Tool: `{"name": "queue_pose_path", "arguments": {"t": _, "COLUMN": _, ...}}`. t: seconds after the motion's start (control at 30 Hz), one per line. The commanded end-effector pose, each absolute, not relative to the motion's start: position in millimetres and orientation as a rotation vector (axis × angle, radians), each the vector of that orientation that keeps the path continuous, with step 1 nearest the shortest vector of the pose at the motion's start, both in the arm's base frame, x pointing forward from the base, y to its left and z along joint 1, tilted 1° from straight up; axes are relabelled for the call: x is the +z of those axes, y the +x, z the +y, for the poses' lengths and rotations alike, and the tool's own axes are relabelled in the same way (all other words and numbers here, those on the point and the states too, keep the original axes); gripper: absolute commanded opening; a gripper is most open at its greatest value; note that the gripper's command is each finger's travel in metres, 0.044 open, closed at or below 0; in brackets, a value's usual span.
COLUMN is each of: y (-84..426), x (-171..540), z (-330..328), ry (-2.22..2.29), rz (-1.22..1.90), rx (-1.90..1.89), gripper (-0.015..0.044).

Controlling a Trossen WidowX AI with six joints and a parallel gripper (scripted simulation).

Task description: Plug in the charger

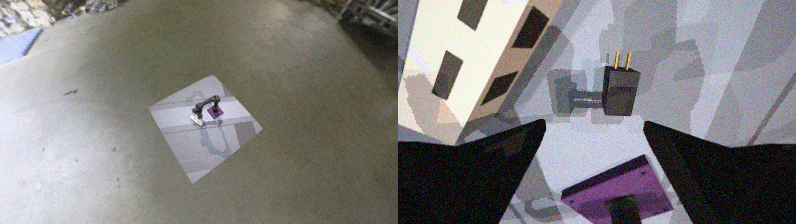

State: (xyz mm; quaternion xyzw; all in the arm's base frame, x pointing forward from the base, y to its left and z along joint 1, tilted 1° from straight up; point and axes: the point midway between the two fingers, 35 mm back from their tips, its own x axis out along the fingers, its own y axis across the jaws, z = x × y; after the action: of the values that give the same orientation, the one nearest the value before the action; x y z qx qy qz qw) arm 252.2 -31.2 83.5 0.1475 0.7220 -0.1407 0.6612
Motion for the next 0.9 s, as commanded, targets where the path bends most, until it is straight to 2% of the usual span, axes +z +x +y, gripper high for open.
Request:
{"name": "queue_pose_path", "arguments": {"t": 0.0, "y": 254.8, "x": 85.7, "z": -42.9, "ry": 0.346, "rz": 1.616, "rx": -0.314, "gripper": 0.0440}}
{"name": "queue_pose_path", "arguments": {"t": 0.23, "y": 255.0, "x": 87.9, "z": -63.5, "ry": 0.366, "rz": 1.596, "rx": -0.324, "gripper": 0.0440}}
{"name": "queue_pose_path", "arguments": {"t": 0.87, "y": 255.9, "x": 66.0, "z": -64.2, "ry": 0.366, "rz": 1.595, "rx": -0.324, "gripper": 0.0440}}
